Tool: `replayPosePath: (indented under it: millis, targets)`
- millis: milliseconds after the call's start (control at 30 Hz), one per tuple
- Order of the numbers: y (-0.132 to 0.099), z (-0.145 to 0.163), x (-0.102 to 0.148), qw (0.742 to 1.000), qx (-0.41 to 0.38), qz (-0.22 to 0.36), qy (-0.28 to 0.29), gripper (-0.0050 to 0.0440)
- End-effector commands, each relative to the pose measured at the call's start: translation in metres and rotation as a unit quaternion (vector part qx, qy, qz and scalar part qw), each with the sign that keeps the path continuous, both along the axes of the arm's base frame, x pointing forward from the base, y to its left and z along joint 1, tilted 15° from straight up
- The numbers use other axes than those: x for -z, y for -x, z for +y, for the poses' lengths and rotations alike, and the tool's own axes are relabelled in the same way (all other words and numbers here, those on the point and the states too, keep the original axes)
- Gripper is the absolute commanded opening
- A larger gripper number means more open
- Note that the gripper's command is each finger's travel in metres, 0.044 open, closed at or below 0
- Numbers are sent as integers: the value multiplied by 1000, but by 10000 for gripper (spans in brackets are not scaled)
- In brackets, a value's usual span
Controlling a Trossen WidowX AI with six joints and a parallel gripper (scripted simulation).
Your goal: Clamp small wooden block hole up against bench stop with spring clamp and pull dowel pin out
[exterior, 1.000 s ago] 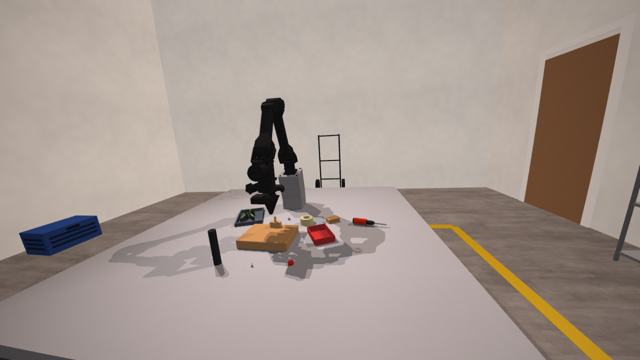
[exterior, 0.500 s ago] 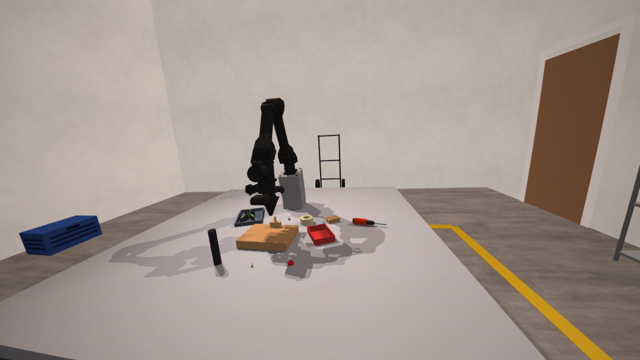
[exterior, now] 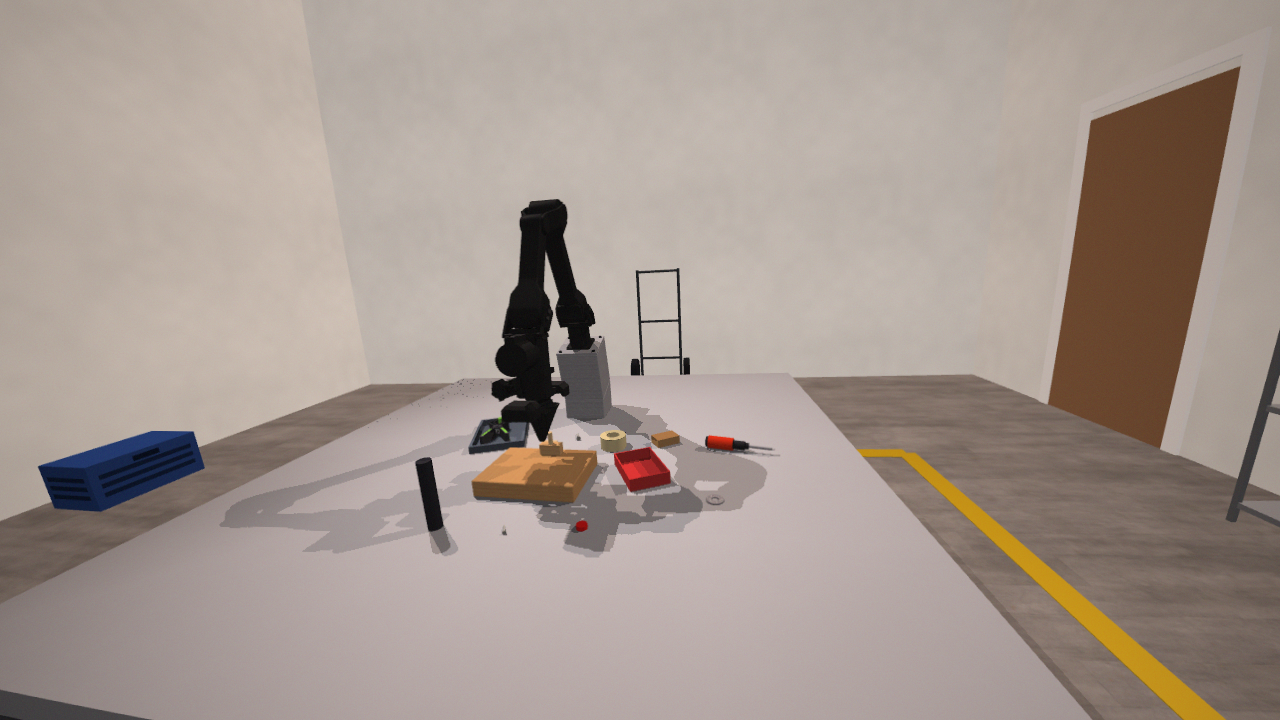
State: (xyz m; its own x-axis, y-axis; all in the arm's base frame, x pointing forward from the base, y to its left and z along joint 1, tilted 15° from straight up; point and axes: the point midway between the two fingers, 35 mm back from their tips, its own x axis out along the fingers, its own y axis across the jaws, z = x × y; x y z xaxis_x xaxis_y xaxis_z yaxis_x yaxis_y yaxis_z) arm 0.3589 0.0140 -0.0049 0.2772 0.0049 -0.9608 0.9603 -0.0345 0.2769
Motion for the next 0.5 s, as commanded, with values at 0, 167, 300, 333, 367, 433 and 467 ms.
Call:
replayPosePath:
  millis: [0, 167, 300, 333, 367, 433, 467]
  targets:
    - [0, 0, 12, 1000, -1, 8, 0, 0]
    - [-1, 0, 16, 1000, -1, 9, 0, 0]
    - [-2, 0, 23, 1000, -1, 9, 0, 0]
    - [-3, 0, 24, 1000, -1, 9, 0, 0]
    - [-3, 0, 26, 1000, -1, 9, 0, 0]
    - [-4, 0, 29, 1000, -1, 9, 0, 0]
    - [-4, 0, 31, 1000, -1, 9, 0, 0]
